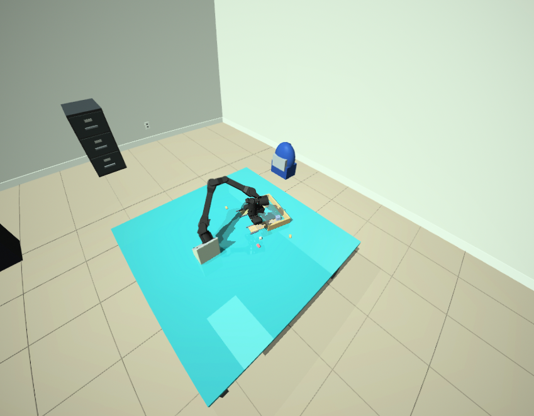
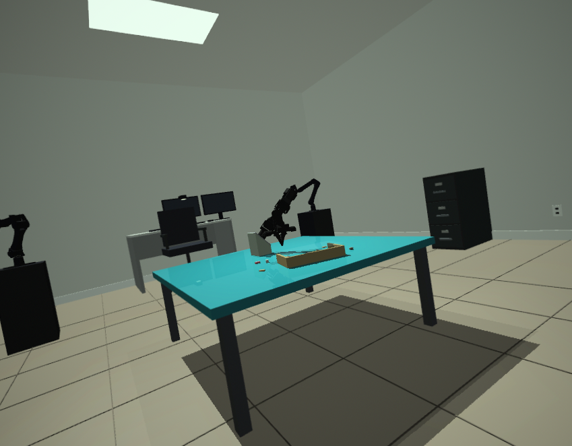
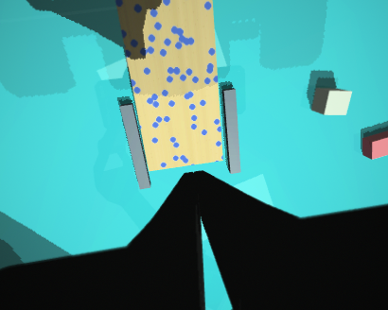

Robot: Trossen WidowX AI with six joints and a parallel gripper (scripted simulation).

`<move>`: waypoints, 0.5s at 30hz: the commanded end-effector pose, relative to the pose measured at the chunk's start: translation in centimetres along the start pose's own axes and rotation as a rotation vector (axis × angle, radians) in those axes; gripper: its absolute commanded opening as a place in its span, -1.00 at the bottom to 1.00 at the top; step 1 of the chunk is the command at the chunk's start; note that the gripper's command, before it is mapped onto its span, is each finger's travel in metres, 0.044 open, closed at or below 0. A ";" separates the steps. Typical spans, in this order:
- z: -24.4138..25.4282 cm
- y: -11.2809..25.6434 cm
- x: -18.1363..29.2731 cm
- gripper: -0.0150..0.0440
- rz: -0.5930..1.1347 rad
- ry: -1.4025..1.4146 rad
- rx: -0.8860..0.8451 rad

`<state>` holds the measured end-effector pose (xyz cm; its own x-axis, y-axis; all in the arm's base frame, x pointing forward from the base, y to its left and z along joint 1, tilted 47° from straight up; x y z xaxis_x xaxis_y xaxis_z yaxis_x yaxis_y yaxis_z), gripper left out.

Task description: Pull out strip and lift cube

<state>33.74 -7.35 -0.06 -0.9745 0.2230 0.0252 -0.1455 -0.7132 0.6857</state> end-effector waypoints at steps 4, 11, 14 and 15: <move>0.0 -0.8 -0.1 -0.49 0.014 0.006 0.004; -0.1 -2.0 -0.2 -0.49 0.014 0.006 0.005; -0.1 -2.4 -0.2 -0.49 0.013 0.006 0.005; -0.1 -2.6 -0.2 -0.49 0.013 0.006 0.005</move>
Point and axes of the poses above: the point midway between the two fingers, 35 mm back from their tips, its own y axis back along the fingers, its own z axis across the jaws, x = y × z, the point moved 1 cm from there along y, back along the fingers, and after that the axes turned 9 degrees about y, right-handed, at the moved point
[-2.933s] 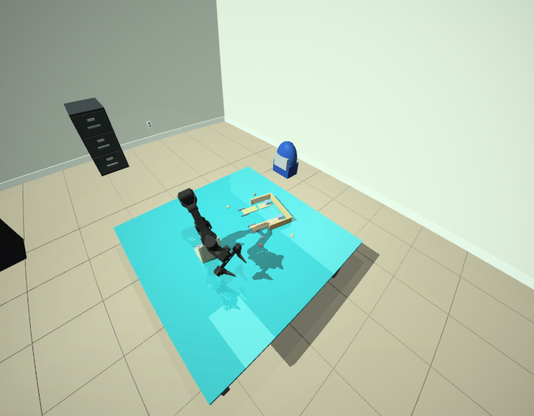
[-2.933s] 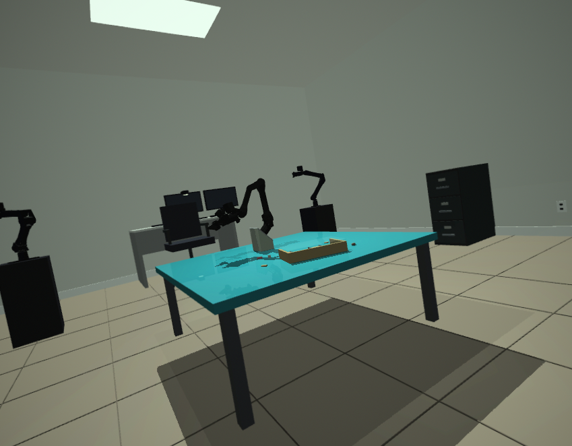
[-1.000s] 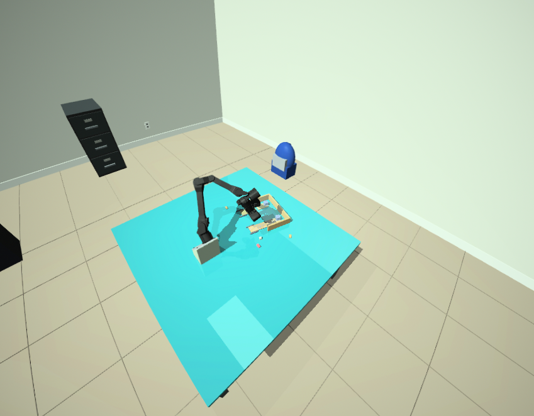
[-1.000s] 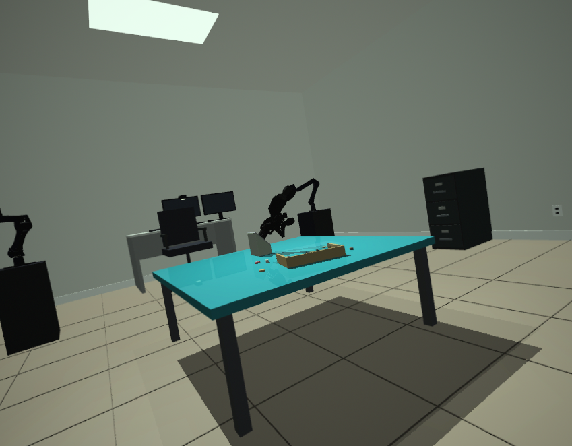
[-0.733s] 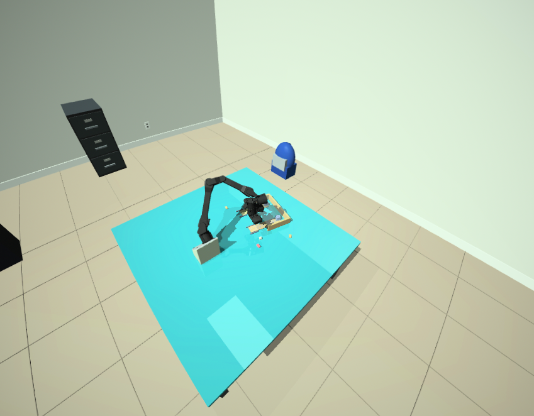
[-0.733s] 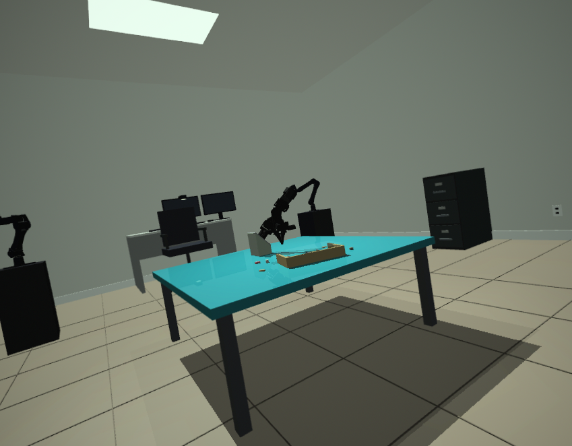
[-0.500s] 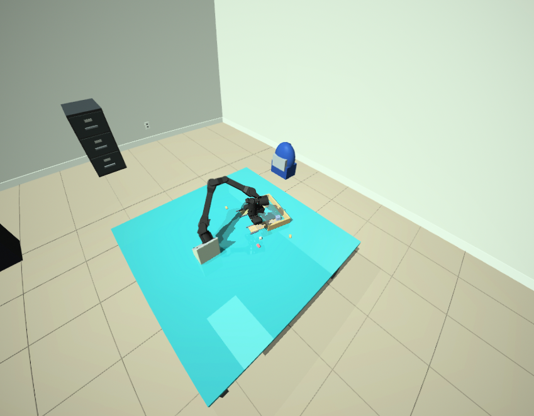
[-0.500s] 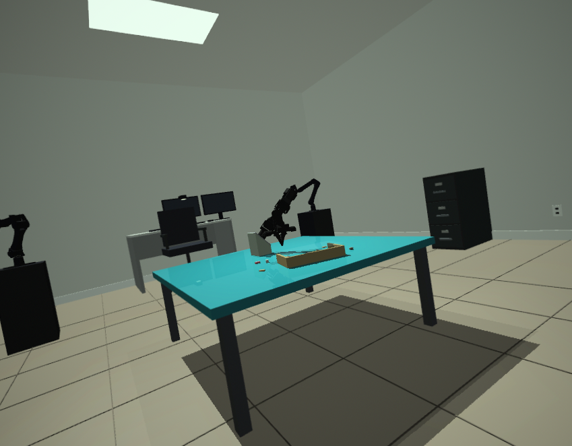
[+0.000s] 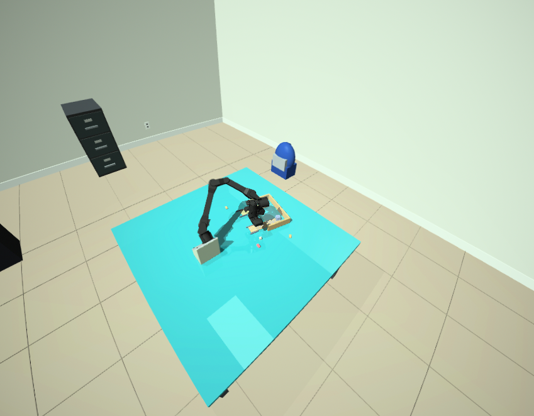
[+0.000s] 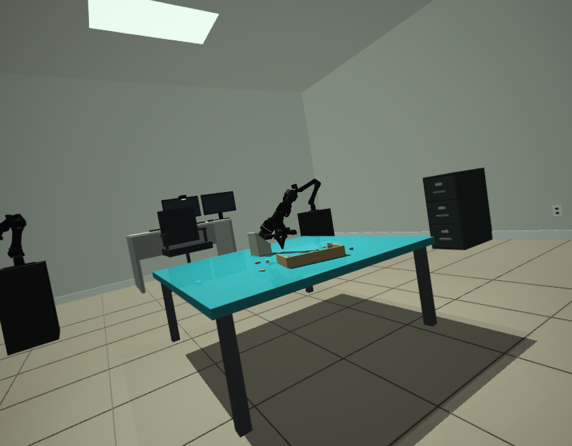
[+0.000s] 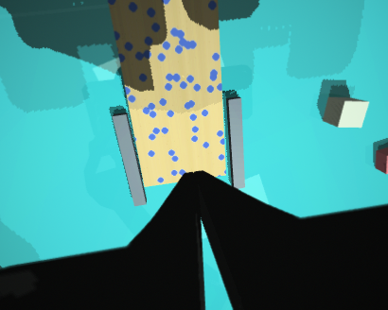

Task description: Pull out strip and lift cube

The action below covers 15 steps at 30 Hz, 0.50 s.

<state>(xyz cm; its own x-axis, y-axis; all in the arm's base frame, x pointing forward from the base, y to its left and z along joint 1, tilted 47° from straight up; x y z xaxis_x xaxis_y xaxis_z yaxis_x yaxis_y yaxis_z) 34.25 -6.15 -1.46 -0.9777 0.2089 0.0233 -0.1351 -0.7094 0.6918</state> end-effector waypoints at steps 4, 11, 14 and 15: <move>0.1 -1.4 0.0 -0.49 0.004 -0.006 -0.004; 0.1 -2.6 0.0 -0.49 0.004 -0.006 -0.005; 0.1 -3.0 0.0 -0.49 0.004 -0.006 -0.005; 0.1 -3.2 0.0 -0.49 0.004 -0.006 -0.005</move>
Point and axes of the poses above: the point midway between the two fingers, 35 mm back from their tips, its own y axis back along the fingers, its own z axis across the jaws, x = y × z, the point moved 1 cm from there along y, back along the fingers, and after that the axes turned 9 degrees about y, right-handed, at the moved point
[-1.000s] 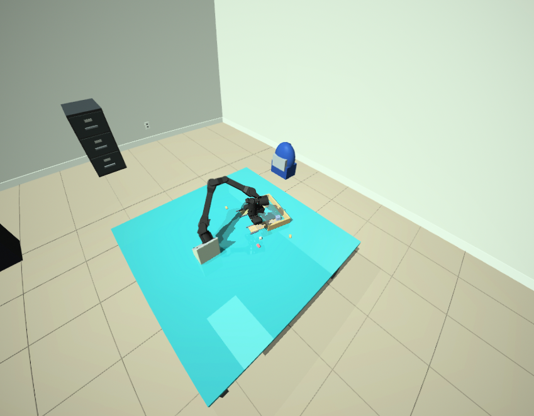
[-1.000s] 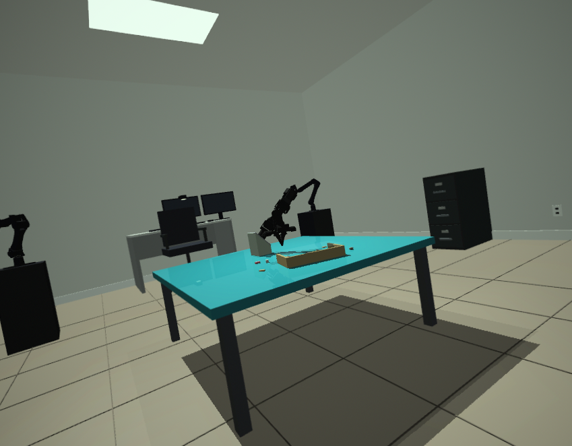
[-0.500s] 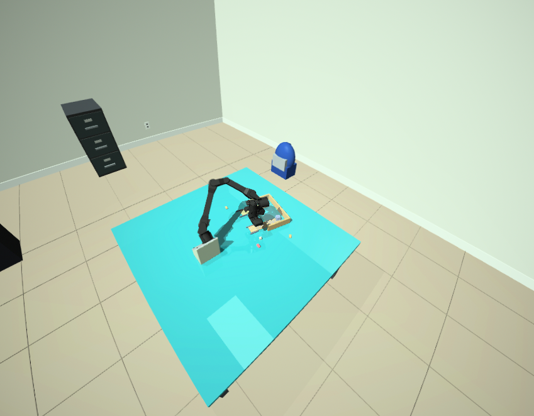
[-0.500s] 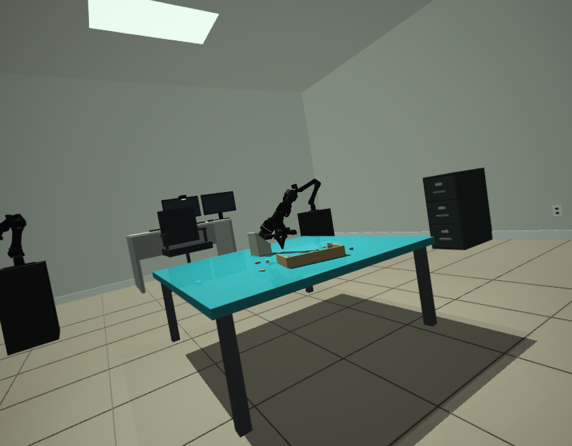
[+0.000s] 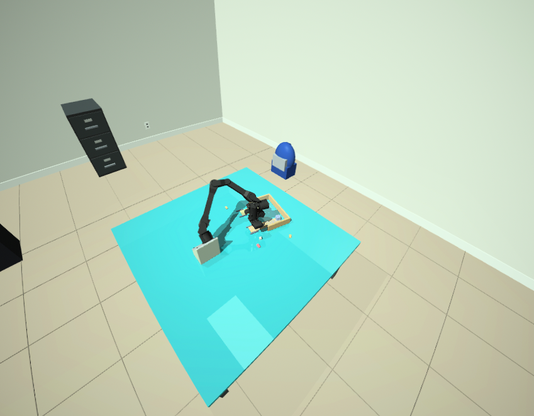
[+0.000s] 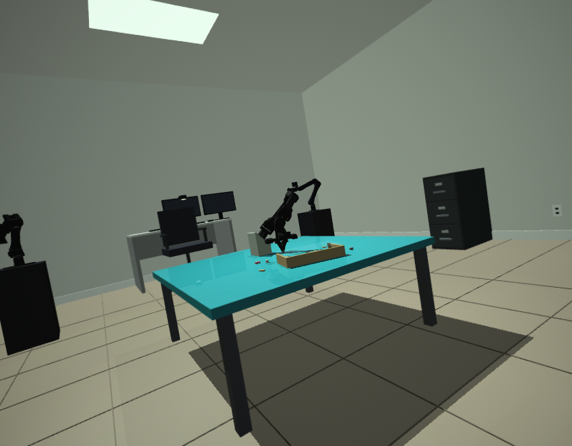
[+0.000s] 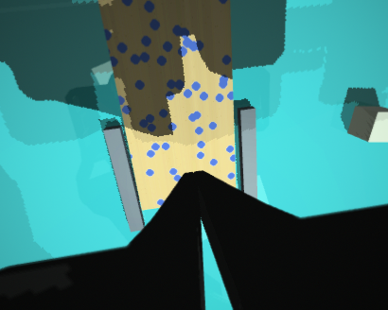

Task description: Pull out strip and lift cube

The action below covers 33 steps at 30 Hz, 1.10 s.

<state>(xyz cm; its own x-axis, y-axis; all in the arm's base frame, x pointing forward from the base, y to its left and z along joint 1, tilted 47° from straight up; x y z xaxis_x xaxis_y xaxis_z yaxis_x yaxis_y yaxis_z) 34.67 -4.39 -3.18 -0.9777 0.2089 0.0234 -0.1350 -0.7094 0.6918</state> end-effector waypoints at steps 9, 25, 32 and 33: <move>0.2 -2.2 0.1 -0.49 0.005 -0.005 -0.008; 0.2 -2.8 0.1 -0.49 0.005 -0.005 -0.009; 0.2 -2.8 0.1 -0.49 0.005 -0.005 -0.009; 0.2 -2.8 0.1 -0.49 0.005 -0.005 -0.009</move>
Point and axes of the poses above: the point midway between the two fingers, 35 mm back from their tips, its own y axis back along the fingers, its own z axis across the jaws, x = y × z, the point moved 1 cm from there along y, back along the fingers, and after that the axes turned 9 degrees about y, right-handed, at the moved point
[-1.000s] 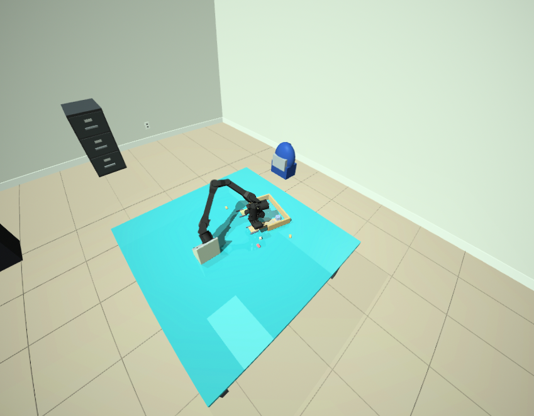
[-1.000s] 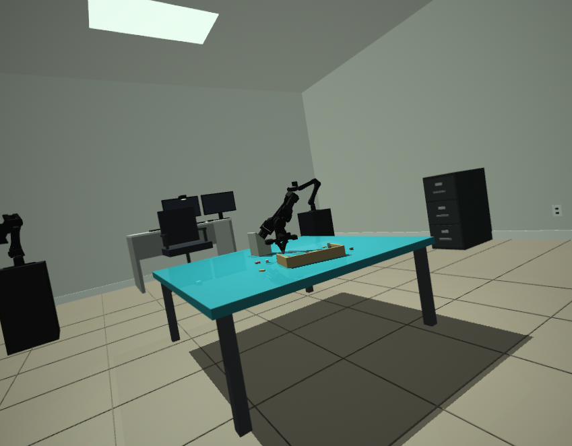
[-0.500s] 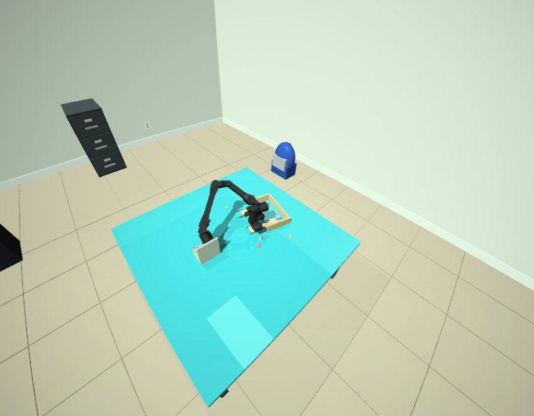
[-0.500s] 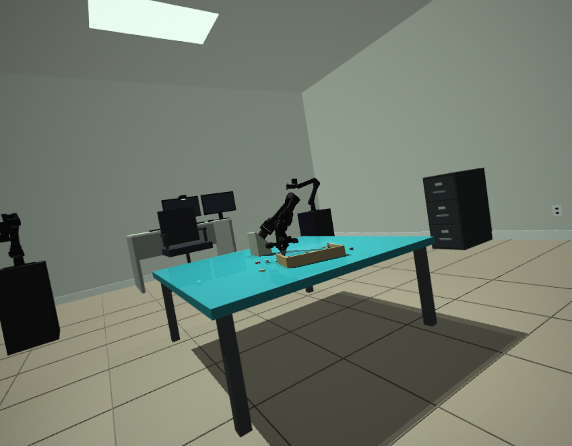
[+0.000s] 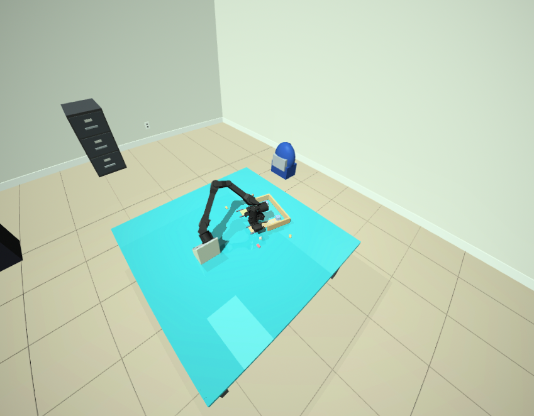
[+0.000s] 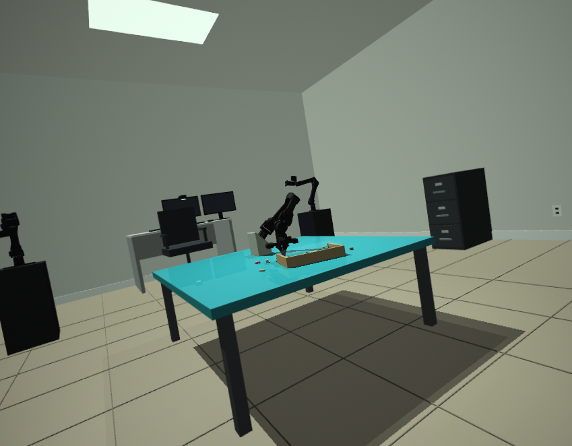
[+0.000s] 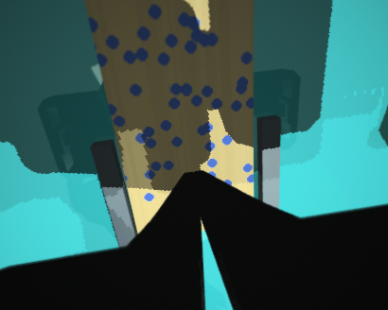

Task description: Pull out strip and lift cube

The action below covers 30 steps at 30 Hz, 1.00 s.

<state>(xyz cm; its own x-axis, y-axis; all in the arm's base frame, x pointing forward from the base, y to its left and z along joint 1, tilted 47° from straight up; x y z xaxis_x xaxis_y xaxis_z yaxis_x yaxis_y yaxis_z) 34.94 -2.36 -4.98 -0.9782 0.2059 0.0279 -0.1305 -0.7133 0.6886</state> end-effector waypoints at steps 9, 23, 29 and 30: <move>0.1 -0.1 0.0 -0.49 0.000 -0.004 -0.004; 0.1 -0.3 0.0 -0.49 0.000 -0.004 -0.004; 0.1 -0.3 0.0 -0.49 0.000 -0.004 -0.004; 0.1 -0.3 0.0 -0.49 0.000 -0.004 -0.004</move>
<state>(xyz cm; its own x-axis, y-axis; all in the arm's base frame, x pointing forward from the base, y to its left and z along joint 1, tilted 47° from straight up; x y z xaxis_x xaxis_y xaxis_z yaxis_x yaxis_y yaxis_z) 34.92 -2.33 -5.07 -0.9772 0.2100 0.0305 -0.1321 -0.7144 0.6871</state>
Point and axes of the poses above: the point midway between the two fingers, 35 mm back from their tips, its own y axis back along the fingers, its own z axis across the jaws, x = y × z, the point moved 1 cm from there along y, back along the fingers, and after that the axes turned 9 degrees about y, right-handed, at the moved point
